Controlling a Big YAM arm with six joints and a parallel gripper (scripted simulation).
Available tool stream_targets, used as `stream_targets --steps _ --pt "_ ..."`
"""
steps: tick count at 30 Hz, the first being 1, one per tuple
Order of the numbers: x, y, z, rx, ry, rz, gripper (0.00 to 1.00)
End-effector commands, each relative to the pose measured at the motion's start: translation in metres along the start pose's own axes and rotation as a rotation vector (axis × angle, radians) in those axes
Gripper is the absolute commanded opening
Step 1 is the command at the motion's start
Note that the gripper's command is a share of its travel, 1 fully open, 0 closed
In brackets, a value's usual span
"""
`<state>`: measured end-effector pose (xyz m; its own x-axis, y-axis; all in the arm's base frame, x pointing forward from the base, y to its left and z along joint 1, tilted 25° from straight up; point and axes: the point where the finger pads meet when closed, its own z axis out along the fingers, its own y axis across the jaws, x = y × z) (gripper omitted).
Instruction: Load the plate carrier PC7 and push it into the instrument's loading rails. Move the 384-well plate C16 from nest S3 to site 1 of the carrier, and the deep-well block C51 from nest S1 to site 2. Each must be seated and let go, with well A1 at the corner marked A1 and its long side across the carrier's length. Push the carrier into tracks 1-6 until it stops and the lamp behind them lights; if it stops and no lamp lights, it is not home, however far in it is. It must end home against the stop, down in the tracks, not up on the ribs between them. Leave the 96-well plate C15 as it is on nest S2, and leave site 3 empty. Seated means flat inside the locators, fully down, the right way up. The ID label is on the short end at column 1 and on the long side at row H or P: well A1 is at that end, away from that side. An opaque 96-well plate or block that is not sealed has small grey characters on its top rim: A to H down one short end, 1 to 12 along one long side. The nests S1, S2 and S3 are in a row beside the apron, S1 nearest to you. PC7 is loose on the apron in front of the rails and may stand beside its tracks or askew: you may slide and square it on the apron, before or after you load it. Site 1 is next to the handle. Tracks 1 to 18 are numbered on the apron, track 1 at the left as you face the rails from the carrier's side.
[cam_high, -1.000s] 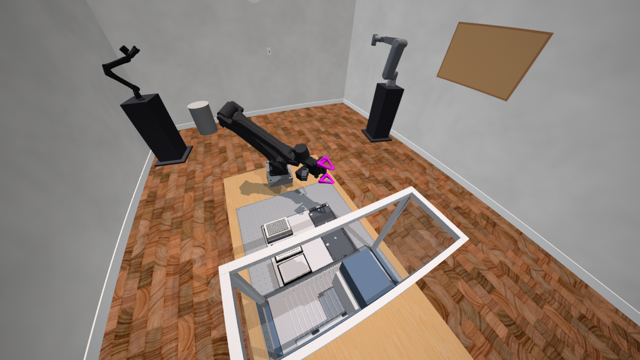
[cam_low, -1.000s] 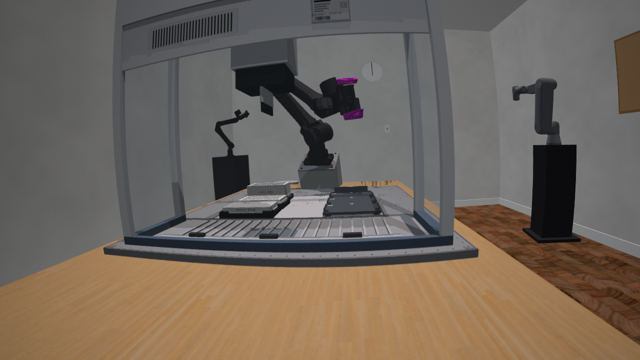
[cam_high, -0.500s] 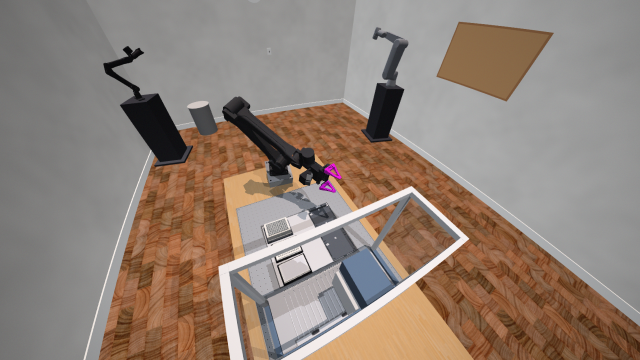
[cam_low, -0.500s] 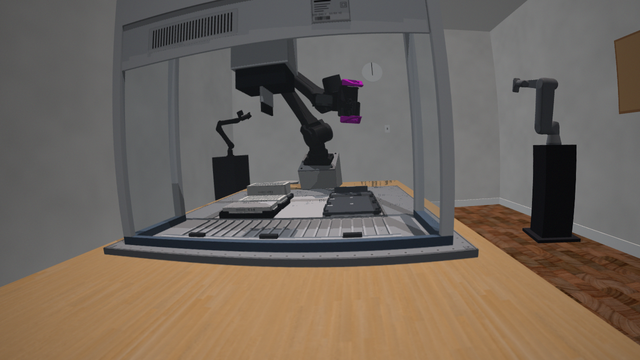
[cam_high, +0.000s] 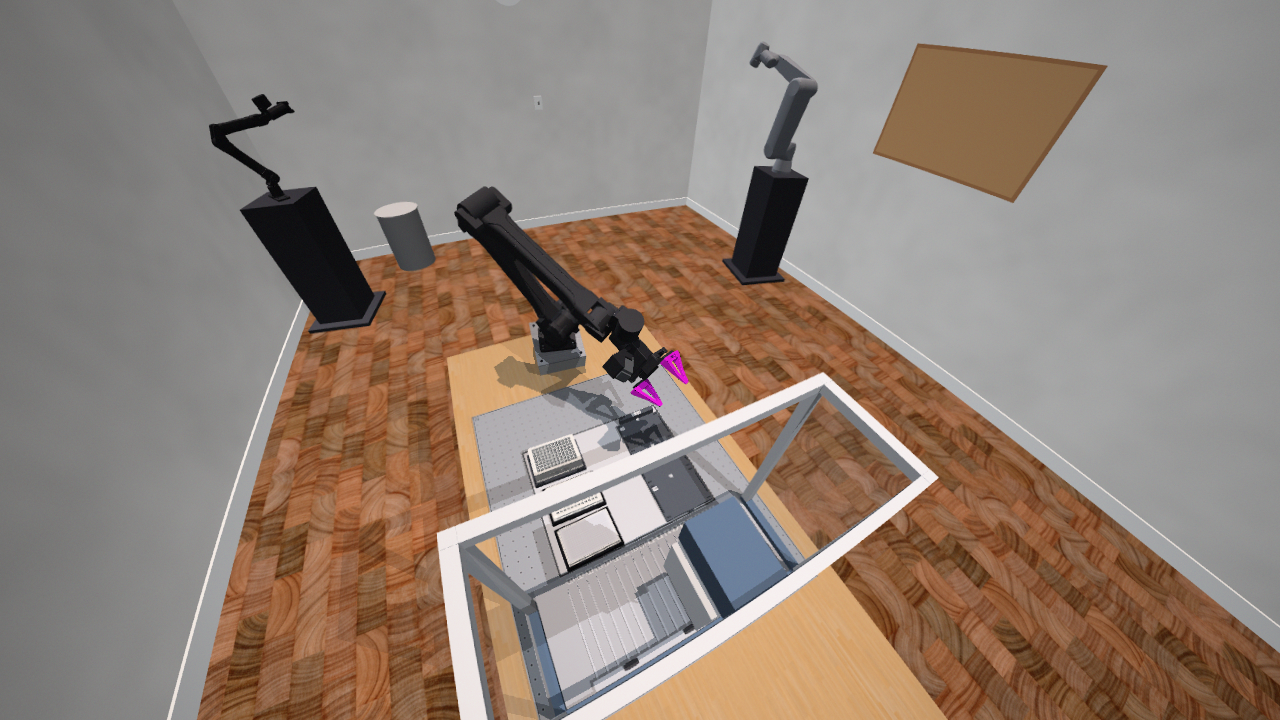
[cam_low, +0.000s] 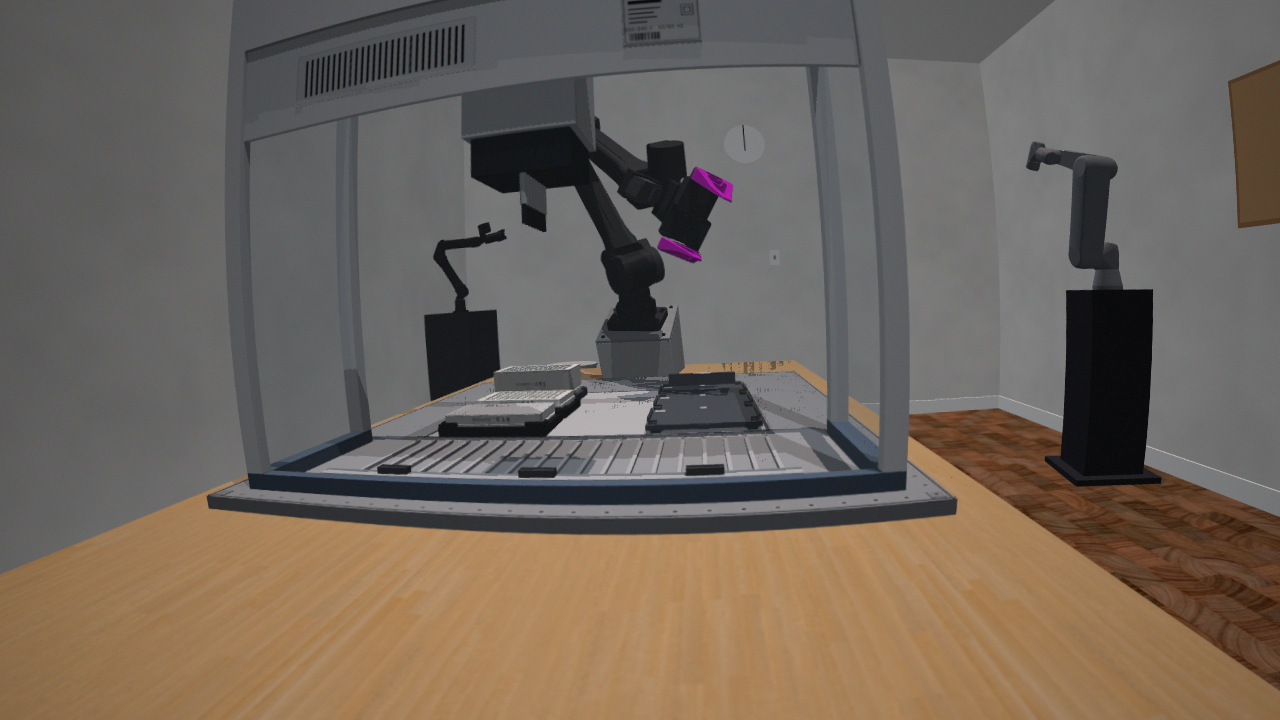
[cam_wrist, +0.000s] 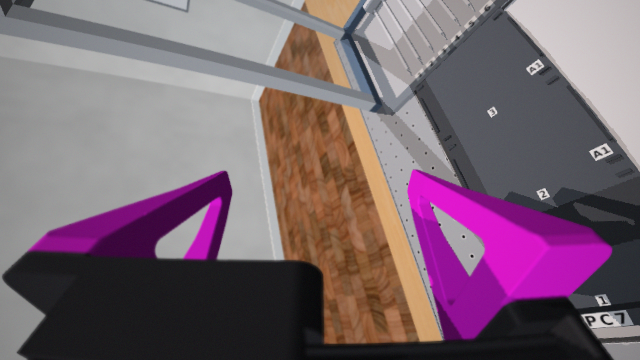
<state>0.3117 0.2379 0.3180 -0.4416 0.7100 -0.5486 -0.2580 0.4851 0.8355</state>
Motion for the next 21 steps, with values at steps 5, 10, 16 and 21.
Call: stream_targets --steps 5,10,16,21 --pt "-0.031 0.001 0.017 0.127 0.023 -0.205 1.0" --pt "-0.037 -0.01 0.02 0.195 0.056 -0.271 1.0" --pt "-0.051 -0.037 0.021 0.33 0.139 -0.395 1.0" --pt "-0.063 -0.057 0.016 0.439 0.226 -0.489 1.0"
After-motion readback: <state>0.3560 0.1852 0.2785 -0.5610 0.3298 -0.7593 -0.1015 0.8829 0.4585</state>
